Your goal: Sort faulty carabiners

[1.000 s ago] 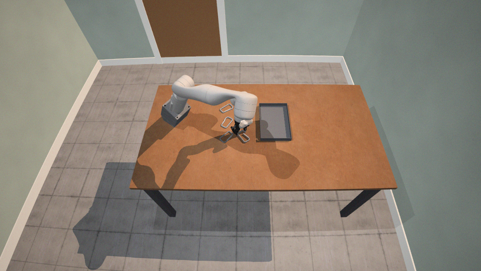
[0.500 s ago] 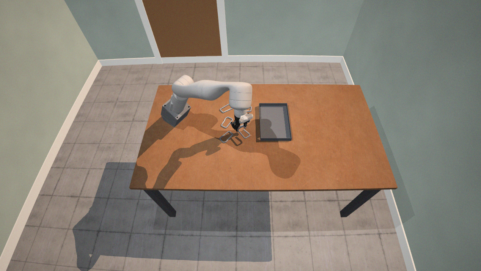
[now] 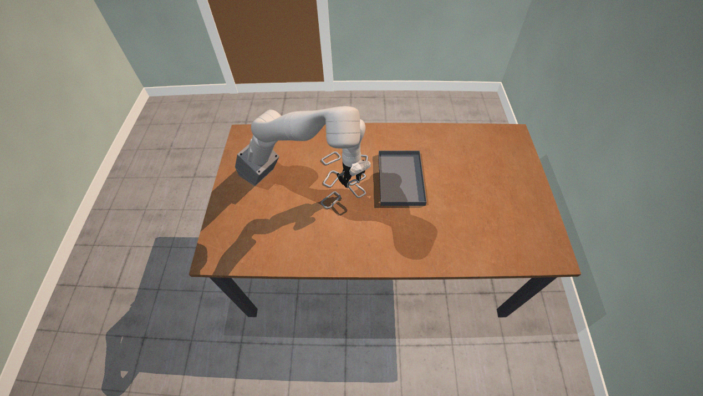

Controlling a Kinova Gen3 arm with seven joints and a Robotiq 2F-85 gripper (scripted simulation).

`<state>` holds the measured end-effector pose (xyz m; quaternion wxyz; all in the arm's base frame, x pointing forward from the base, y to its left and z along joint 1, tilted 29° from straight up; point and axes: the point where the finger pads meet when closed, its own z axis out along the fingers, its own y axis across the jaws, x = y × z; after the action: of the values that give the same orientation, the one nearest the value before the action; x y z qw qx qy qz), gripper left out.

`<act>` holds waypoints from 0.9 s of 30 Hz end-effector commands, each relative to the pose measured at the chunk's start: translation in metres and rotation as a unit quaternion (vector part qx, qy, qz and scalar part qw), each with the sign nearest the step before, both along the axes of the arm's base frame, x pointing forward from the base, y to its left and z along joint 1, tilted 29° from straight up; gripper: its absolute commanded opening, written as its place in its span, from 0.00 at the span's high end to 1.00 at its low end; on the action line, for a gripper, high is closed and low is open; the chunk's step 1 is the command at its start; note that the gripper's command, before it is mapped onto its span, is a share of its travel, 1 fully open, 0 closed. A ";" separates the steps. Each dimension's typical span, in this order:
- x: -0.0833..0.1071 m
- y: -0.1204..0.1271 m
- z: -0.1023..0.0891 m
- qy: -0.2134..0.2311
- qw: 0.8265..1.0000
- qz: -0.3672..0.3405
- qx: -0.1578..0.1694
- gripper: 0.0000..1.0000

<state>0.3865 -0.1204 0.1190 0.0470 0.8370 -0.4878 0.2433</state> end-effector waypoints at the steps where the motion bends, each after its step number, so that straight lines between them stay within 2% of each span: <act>1: 0.065 0.015 0.022 0.000 1.000 -0.001 0.002 1.00; 5: 0.069 0.015 0.024 0.000 1.000 -0.001 0.002 1.00; 9: 0.093 0.021 0.031 0.000 1.000 -0.001 0.002 1.00; 17: 0.093 0.021 0.031 0.000 1.000 -0.001 0.002 1.00; 18: 0.152 0.032 0.054 -0.004 1.000 -0.003 -0.004 1.00; 22: 0.159 0.034 0.056 -0.004 1.000 -0.003 -0.004 1.00; 25: 0.173 0.038 0.061 -0.004 1.000 -0.003 -0.004 1.00; 27: 0.173 0.038 0.061 -0.004 1.000 -0.003 -0.004 1.00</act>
<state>0.5214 -0.0990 0.1742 0.0527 0.8323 -0.4905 0.2529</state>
